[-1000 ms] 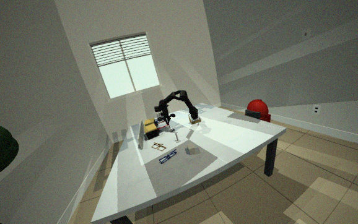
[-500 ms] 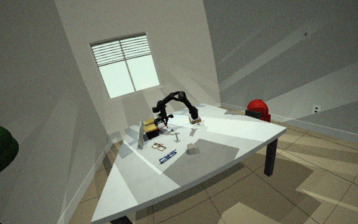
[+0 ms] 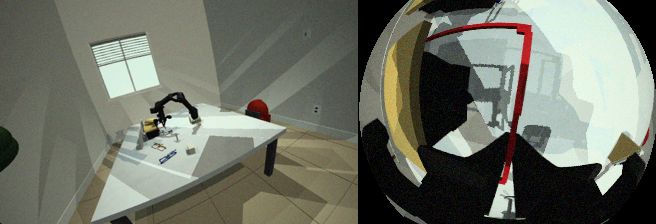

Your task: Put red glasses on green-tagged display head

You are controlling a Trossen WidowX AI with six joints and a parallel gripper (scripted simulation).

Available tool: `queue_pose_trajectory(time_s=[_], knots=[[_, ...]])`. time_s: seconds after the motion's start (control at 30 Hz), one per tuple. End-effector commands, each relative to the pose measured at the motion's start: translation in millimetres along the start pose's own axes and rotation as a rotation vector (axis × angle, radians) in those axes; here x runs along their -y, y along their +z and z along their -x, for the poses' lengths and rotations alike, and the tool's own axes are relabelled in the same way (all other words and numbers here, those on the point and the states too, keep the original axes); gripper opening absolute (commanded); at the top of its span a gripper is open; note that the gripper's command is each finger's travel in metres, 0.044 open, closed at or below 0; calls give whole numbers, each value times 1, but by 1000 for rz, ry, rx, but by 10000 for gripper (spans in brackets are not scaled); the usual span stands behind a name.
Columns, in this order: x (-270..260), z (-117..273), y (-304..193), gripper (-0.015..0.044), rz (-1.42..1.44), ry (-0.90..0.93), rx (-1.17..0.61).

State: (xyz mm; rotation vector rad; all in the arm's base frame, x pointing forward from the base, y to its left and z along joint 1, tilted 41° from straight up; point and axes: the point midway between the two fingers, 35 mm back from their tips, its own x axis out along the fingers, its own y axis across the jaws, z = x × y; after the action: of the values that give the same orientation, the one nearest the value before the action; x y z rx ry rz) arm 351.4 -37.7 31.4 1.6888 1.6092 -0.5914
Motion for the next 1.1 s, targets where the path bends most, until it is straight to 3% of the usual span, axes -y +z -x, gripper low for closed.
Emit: queue_pose_trajectory(time_s=[0.0, 1.07], knots=[[-8, 0, -1, 0, -4, 5, -4], [-51, -2, -1, 0, -2, 7, -4]])
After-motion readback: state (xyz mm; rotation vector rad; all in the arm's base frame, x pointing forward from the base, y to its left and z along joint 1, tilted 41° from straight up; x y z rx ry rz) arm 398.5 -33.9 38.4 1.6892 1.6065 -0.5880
